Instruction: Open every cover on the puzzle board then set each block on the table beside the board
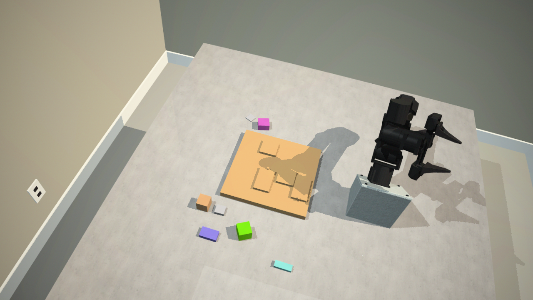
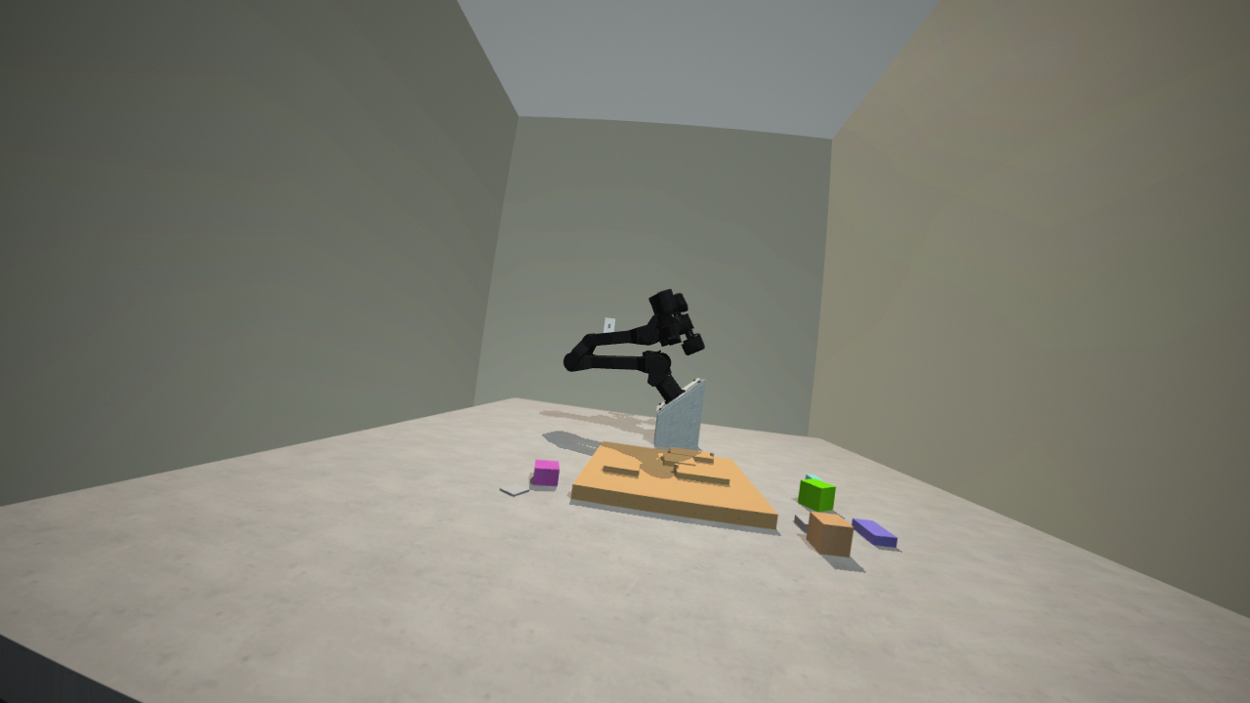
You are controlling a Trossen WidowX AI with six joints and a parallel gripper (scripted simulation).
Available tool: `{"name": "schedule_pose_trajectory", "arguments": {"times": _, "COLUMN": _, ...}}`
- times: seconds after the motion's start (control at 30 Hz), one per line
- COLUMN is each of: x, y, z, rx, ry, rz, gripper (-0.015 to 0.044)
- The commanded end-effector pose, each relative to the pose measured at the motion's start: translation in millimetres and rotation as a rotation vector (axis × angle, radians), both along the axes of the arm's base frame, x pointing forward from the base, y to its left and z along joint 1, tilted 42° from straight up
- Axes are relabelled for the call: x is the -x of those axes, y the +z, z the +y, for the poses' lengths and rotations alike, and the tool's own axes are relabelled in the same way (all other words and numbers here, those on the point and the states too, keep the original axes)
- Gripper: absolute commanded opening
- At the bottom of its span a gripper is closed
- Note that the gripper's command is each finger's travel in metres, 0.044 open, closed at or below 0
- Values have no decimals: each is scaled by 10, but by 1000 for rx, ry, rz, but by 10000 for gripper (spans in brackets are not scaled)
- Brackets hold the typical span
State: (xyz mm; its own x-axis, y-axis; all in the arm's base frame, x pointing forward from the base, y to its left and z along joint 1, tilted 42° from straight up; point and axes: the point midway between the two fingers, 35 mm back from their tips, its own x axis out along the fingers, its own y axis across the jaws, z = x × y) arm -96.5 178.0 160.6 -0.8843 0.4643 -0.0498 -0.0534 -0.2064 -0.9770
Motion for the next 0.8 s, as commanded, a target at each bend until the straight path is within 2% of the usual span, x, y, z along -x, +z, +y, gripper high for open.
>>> {"name": "schedule_pose_trajectory", "arguments": {"times": 0.0, "x": -5, "y": 0, "z": 6, "rx": 4, "ry": -4, "rz": 1, "gripper": 374}}
{"name": "schedule_pose_trajectory", "arguments": {"times": 0.47, "x": -485, "y": -16, "z": 460, "rx": 280, "ry": -330, "rz": 78, "gripper": 6}}
{"name": "schedule_pose_trajectory", "arguments": {"times": 0.77, "x": -880, "y": -71, "z": 679, "rx": 456, "ry": -553, "rz": 149, "gripper": 0}}
